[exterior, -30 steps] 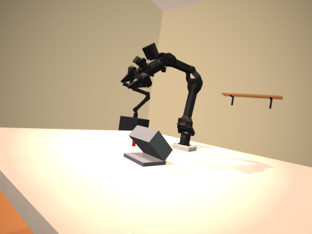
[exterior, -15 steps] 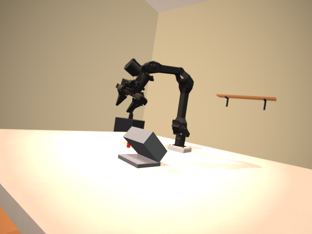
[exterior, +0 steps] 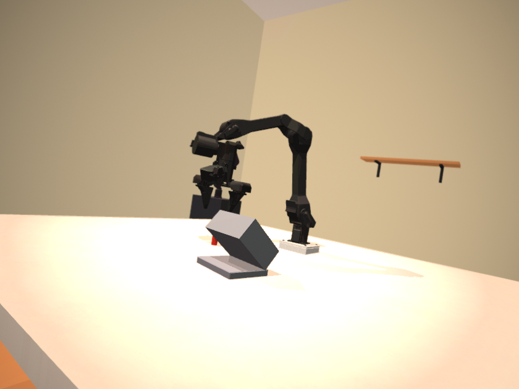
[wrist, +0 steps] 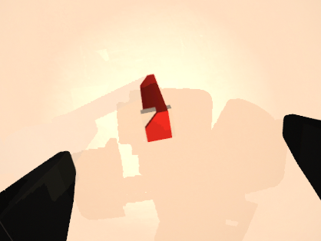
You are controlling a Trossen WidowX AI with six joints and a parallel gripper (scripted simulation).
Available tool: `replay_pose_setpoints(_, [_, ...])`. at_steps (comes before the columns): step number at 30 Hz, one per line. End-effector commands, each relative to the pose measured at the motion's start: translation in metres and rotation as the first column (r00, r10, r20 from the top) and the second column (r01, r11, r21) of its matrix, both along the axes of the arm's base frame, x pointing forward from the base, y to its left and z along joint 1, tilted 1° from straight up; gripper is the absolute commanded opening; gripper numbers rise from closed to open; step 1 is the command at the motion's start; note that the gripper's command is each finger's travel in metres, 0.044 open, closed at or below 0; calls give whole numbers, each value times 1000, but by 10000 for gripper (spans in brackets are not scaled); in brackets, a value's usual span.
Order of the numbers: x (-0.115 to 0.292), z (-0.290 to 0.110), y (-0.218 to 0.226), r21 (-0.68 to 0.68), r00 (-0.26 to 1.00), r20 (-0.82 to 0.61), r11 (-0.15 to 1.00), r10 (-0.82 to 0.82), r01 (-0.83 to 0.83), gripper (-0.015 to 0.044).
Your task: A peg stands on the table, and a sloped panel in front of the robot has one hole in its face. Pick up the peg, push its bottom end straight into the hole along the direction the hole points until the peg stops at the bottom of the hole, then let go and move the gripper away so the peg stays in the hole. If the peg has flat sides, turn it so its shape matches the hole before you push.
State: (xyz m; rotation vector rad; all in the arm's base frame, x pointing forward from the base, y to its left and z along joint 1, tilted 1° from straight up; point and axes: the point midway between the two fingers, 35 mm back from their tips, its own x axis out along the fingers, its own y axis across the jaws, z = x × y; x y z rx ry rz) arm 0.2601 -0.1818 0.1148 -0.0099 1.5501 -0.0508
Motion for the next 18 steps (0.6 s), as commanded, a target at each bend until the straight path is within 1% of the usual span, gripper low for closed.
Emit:
replay_pose_setpoints(1, [-3, -4, 6, 29, 1000, -14, 999, 17, -17, 440])
replay_pose_setpoints(18, [-1, -25, 5, 29, 1000, -14, 999, 17, -17, 440])
